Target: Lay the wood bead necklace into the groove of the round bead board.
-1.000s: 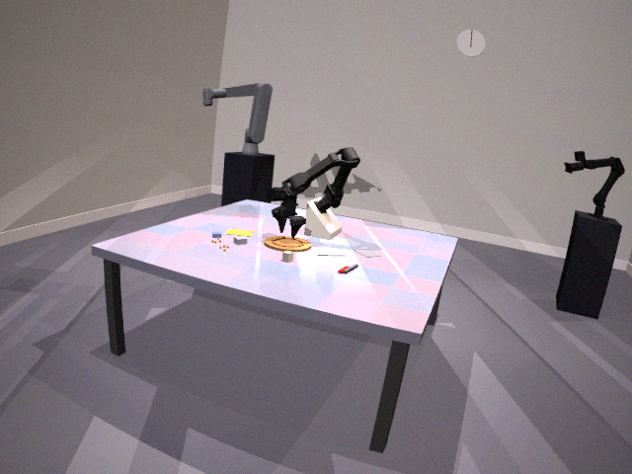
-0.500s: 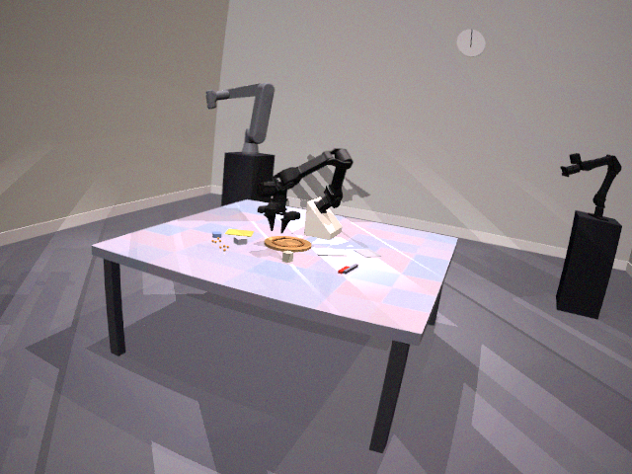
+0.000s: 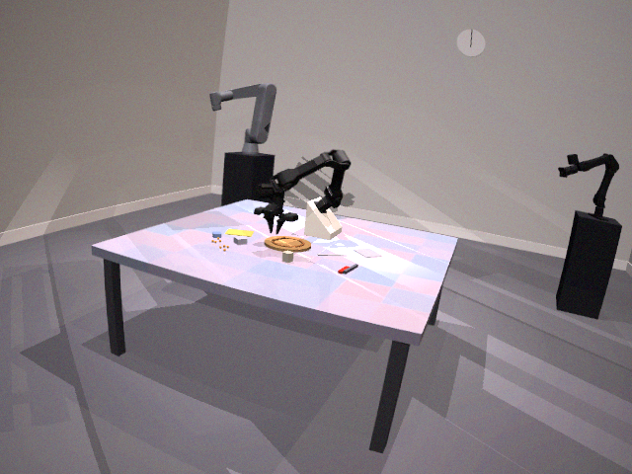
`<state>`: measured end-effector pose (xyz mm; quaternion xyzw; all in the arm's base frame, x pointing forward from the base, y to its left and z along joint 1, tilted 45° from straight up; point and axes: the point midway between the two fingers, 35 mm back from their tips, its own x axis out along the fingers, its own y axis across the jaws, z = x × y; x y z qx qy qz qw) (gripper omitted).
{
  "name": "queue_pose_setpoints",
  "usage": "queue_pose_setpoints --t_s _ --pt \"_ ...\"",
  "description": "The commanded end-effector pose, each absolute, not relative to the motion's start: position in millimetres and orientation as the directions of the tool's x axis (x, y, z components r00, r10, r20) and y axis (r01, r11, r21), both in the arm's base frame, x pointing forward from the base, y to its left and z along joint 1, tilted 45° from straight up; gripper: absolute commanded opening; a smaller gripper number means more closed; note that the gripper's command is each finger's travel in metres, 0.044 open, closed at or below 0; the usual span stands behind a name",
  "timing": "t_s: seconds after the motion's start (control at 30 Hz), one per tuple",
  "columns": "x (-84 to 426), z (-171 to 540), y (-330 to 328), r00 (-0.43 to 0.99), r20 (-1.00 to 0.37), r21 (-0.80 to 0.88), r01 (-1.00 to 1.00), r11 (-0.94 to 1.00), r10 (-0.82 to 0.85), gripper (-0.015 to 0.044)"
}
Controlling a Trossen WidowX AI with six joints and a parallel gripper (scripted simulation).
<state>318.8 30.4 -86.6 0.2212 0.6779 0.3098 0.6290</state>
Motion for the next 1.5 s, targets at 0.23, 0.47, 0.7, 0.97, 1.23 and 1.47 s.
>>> queue_pose_setpoints --t_s 0.23,0.47,0.7,0.97,1.23,1.47 --pt "317 -95 39 -0.112 -0.714 0.700 -0.087 0.709 0.691 0.0120" --pt "315 -103 47 -0.116 -0.711 0.702 -0.085 0.707 0.693 0.0120" --pt "313 -108 52 -0.119 -0.710 0.704 -0.083 0.705 0.694 0.0120" --pt "315 -106 50 -0.114 -0.714 0.700 -0.091 0.708 0.691 0.0041" --pt "315 -106 50 -0.114 -0.714 0.700 -0.091 0.708 0.691 0.0000" --pt "315 -106 50 -0.114 -0.714 0.700 -0.091 0.708 0.691 0.0000"
